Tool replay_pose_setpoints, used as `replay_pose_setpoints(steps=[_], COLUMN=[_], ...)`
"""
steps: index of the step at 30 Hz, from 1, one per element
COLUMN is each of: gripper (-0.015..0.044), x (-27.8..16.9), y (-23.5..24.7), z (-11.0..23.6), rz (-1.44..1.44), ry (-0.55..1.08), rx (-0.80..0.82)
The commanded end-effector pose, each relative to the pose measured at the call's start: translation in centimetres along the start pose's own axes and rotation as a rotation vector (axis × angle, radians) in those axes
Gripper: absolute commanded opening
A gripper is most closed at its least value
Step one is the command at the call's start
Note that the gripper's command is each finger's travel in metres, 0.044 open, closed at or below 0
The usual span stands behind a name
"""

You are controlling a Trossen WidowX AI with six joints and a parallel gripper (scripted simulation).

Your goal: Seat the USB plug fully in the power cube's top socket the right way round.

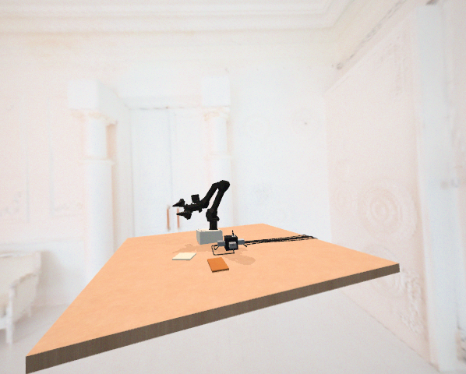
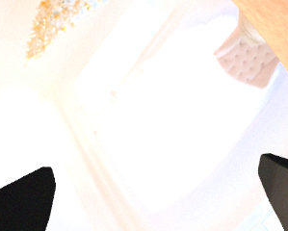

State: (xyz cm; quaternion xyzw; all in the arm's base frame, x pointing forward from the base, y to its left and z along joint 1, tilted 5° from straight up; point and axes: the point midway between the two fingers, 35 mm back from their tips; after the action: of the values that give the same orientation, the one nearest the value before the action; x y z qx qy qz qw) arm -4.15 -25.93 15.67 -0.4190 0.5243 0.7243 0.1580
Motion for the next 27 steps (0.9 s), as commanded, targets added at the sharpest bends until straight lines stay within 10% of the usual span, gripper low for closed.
replay_pose_setpoints(steps=[1, 27], gripper=[0.0440, 0.0440], x=[-2.3, -13.1], y=[-3.2, -22.4], z=[-5.2, -10.2], rz=[0.316, 1.453], ry=[0.071, 0.741], rx=[-0.214, -0.822])
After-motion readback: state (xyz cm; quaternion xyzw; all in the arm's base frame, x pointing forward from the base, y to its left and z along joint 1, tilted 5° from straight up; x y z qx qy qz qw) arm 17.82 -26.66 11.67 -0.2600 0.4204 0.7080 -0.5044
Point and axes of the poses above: the point midway between the two fingers, 35 mm back from their tips, its own z axis back along the fingers, its own y axis across the jaws, x = y × z, and after that the axes turned 3 degrees about -z, right-handed
